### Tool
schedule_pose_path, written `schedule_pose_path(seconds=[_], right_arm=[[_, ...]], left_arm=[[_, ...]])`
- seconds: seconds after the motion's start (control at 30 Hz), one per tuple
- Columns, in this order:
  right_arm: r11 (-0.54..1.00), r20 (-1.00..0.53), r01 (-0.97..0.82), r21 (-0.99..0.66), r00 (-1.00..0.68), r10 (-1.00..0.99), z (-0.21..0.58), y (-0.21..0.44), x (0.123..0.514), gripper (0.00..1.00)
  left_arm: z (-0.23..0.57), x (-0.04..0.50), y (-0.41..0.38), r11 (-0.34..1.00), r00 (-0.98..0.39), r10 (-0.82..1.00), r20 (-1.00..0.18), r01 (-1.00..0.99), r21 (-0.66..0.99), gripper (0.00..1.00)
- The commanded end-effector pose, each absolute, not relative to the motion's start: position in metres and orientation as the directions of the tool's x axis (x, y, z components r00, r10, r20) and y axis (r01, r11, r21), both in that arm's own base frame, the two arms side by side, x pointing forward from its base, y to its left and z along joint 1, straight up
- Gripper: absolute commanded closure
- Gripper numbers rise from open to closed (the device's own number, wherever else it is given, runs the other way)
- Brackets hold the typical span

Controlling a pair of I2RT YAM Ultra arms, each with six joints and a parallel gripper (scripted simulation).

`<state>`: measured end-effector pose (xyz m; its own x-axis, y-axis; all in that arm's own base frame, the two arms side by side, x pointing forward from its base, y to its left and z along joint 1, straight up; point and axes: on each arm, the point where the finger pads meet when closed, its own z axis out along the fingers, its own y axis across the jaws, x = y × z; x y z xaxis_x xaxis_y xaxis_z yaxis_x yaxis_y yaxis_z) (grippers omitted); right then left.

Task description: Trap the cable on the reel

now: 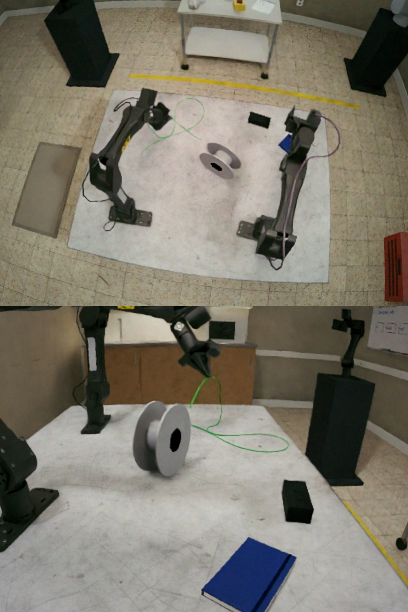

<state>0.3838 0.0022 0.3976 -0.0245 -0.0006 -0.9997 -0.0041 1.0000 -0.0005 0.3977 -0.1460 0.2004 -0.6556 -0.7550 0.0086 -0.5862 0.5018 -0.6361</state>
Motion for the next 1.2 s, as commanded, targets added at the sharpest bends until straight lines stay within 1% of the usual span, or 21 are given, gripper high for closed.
schedule_pose_path(seconds=[0.0,0.93,1.17], right_arm=[[1.000,-0.998,0.019,0.003,0.060,0.001,0.4319,-0.0047,0.3731,0.25],[1.000,-0.998,0.019,0.002,0.059,0.001,0.4318,-0.0047,0.3731,0.25],[1.000,-0.999,-0.010,-0.012,0.035,-0.011,0.4250,0.0022,0.3752,0.25]], left_arm=[[0.2089,0.4022,-0.1438,0.505,-0.661,-0.750,0.001,-0.573,-0.646,1.00],[0.2023,0.4023,-0.1449,0.510,-0.663,-0.748,0.007,-0.582,-0.634,1.00],[0.2023,0.4023,-0.1449,0.510,-0.663,-0.748,0.007,-0.582,-0.634,1.00]])
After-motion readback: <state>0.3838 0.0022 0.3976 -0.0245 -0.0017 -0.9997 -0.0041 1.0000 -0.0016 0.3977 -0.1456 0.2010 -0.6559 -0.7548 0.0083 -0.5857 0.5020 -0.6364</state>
